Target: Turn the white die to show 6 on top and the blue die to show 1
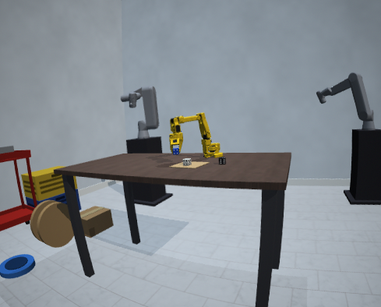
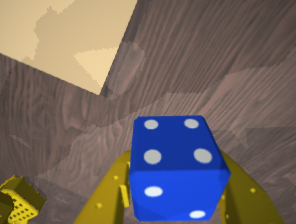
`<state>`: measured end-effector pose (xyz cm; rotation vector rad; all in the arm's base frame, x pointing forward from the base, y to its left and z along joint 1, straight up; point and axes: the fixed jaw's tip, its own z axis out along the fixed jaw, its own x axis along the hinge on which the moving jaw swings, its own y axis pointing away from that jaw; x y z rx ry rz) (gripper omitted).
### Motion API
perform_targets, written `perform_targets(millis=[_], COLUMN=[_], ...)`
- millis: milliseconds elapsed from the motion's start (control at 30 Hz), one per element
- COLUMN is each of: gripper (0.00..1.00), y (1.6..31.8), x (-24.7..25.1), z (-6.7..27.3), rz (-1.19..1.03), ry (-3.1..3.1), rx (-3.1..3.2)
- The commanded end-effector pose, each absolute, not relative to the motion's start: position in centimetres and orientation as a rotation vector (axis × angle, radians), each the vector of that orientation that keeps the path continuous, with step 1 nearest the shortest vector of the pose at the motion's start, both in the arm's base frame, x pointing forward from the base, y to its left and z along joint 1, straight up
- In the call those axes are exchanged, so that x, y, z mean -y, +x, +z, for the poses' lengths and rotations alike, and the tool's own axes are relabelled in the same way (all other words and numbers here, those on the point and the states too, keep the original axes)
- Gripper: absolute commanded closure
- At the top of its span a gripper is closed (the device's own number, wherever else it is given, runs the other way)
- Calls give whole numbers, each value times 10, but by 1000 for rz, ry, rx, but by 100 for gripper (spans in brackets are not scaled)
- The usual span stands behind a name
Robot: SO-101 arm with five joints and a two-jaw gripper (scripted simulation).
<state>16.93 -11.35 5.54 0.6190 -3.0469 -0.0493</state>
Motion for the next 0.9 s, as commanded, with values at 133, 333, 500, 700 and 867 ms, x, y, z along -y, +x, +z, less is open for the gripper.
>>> perform_targets(millis=[133,333,500,700,867], gripper=[100,100,100,100,100], y=[174,173,172,172,171], x=[119,120,120,121,121], z=[68,68,68,68,68], rz=[35,38,39,41,41], ry=[765,1052,1203,1413,1458], rx=[3067,2978,2919,2821,2798])
